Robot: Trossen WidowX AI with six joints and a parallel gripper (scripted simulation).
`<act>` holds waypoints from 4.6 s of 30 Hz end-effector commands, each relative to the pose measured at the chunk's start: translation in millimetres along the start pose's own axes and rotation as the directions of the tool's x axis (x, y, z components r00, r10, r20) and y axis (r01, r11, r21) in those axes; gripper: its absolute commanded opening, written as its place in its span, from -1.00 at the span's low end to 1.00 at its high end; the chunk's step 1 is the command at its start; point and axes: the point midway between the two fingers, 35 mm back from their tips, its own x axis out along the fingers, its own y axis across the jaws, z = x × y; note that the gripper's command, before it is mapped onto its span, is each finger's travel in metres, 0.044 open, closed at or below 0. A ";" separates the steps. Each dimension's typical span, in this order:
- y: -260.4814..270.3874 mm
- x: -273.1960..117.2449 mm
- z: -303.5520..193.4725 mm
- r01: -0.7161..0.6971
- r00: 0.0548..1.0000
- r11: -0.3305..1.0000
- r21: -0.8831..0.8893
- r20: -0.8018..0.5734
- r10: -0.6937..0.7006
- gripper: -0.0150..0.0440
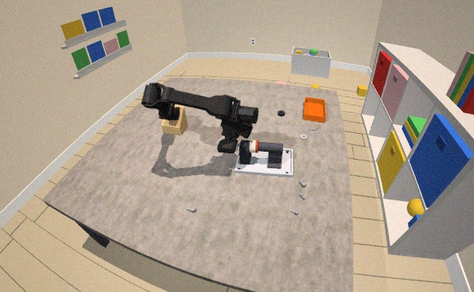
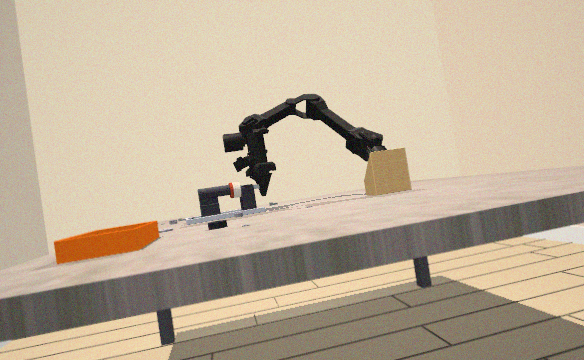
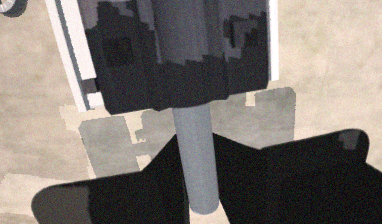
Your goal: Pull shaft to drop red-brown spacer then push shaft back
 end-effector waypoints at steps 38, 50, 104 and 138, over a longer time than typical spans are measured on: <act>-0.3 0.0 -4.4 0.002 1.000 1.000 -0.003 0.000 -0.002 -0.49; -0.3 0.0 -5.6 0.002 1.000 1.000 -0.003 0.000 -0.002 -0.49; -0.2 0.1 -11.3 0.002 1.000 1.000 -0.003 0.000 -0.002 -0.49; -0.2 0.1 -14.9 0.002 1.000 1.000 -0.003 0.000 -0.002 -0.49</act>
